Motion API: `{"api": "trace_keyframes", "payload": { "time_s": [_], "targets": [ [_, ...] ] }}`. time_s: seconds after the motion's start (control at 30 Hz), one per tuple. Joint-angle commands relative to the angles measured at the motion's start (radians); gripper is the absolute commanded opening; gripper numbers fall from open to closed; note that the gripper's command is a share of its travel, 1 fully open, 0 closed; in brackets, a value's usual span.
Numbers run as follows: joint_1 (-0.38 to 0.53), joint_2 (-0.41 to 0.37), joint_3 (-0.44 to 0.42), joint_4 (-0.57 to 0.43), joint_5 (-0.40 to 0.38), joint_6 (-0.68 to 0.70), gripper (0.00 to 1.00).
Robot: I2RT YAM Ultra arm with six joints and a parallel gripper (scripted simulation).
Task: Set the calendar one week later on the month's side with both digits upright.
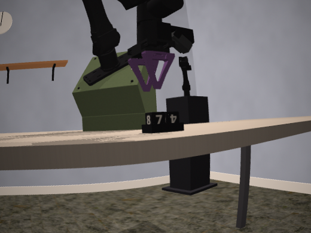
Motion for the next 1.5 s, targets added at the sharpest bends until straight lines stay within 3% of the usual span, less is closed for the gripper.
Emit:
{"api": "trace_keyframes", "payload": {
  "time_s": [0.0, 0.77, 1.47],
  "targets": [
    [-0.001, 0.002, -0.001, 0.026, -0.014, -0.009, 0.45],
    [-0.054, 0.079, -0.023, 0.151, -0.042, -0.062, 0.45],
    [-0.06, 0.089, -0.025, 0.167, -0.046, -0.068, 0.45]
  ]
}}
